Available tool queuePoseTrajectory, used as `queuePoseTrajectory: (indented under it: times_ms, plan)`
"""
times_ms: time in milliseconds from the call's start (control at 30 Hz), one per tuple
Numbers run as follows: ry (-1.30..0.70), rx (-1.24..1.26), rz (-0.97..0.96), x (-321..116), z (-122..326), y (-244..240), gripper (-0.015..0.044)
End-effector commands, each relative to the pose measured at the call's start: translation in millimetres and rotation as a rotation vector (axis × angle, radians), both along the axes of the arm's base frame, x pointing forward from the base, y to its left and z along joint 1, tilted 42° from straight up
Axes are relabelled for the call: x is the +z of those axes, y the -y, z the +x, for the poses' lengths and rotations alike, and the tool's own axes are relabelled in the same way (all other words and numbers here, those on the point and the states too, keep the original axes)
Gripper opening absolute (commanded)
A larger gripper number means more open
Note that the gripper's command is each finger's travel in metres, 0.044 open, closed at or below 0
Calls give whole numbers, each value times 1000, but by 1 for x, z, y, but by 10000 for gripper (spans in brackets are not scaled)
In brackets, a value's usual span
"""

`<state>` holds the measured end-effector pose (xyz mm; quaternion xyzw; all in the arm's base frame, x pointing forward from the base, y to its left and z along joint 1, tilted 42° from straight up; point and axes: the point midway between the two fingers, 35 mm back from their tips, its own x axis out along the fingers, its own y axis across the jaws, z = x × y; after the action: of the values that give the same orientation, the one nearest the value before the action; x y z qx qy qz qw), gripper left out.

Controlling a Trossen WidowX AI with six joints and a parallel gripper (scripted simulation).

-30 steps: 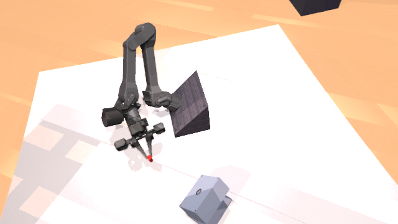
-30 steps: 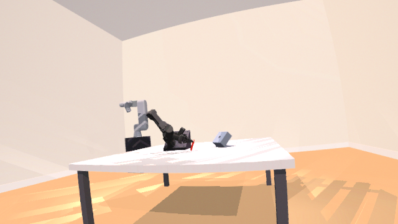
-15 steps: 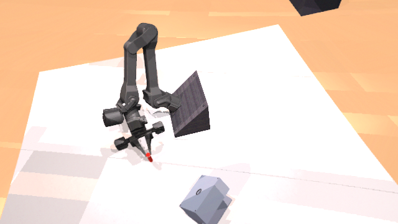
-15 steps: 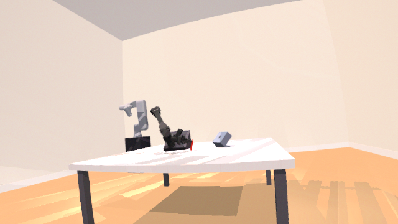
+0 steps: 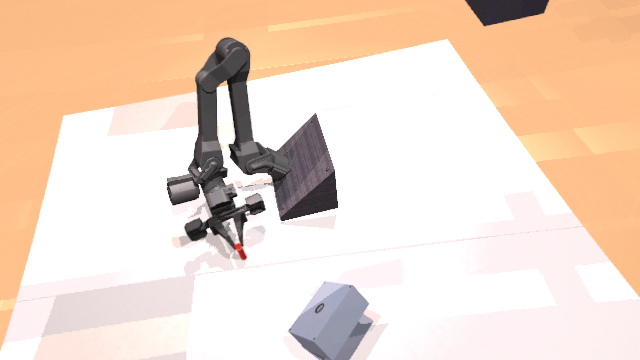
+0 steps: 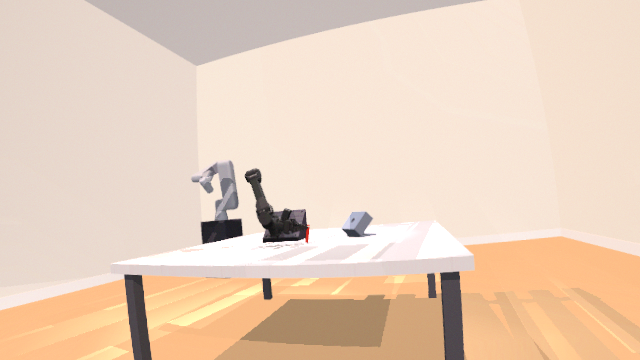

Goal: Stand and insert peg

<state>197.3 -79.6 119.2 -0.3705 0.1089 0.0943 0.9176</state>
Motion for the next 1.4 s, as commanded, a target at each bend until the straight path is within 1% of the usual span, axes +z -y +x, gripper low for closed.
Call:
queuePoseTrajectory:
  times_ms: [0, 1367]
  plan:
    - [0, 1, -1, -1, 0, 1, 49]
    - [23, 29, 13, -5, -6, 6, 49]
